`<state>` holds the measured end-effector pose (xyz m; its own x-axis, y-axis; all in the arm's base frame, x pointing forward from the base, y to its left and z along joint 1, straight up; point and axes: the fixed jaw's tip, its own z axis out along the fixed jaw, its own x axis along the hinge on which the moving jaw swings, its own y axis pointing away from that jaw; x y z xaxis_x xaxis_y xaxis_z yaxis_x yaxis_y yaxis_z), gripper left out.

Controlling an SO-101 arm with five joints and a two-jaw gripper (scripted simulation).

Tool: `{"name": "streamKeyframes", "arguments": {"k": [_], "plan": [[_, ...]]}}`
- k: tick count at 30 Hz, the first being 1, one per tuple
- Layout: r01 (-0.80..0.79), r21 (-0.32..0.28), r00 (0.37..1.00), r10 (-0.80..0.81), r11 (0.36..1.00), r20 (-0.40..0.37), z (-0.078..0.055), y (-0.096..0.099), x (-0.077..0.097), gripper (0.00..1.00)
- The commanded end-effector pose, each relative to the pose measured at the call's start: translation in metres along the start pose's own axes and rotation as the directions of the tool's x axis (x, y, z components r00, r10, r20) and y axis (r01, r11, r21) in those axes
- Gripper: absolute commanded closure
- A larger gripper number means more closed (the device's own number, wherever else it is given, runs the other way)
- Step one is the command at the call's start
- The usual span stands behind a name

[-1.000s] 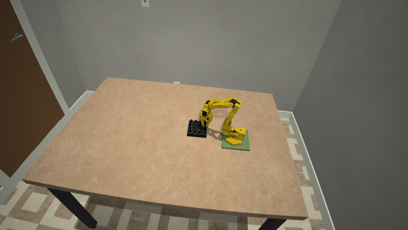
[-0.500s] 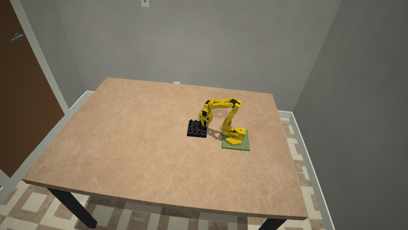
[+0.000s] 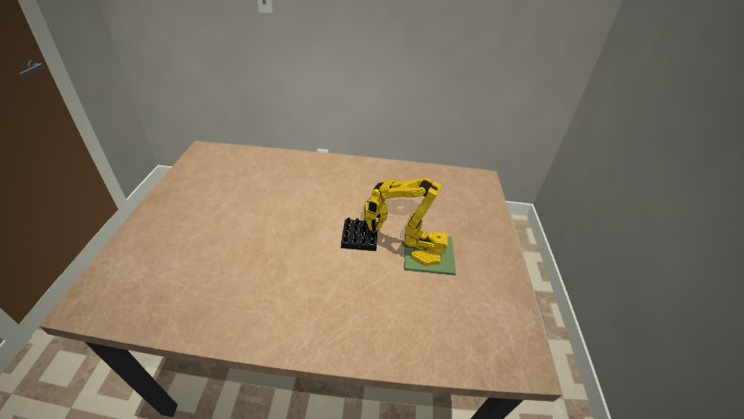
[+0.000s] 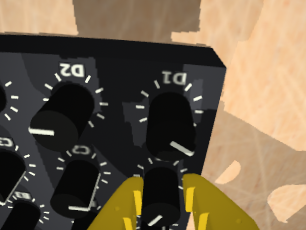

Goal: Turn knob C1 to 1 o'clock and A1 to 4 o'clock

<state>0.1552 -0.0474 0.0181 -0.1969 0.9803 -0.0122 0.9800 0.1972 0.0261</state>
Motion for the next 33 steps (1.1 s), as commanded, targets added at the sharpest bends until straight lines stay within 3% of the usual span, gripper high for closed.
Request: {"name": "streamKeyframes", "arguments": {"k": [1, 19, 33], "plan": [[-0.011, 0.026, 1.0, 0.011, 1.0, -0.012, 0.003, -0.005, 0.002, 0.92], [-0.011, 0.026, 1.0, 0.011, 1.0, -0.012, -0.005, -0.004, 0.001, 0.92], [-0.011, 0.026, 1.0, 0.011, 1.0, -0.012, -0.025, -0.003, 0.001, 0.92]]}}
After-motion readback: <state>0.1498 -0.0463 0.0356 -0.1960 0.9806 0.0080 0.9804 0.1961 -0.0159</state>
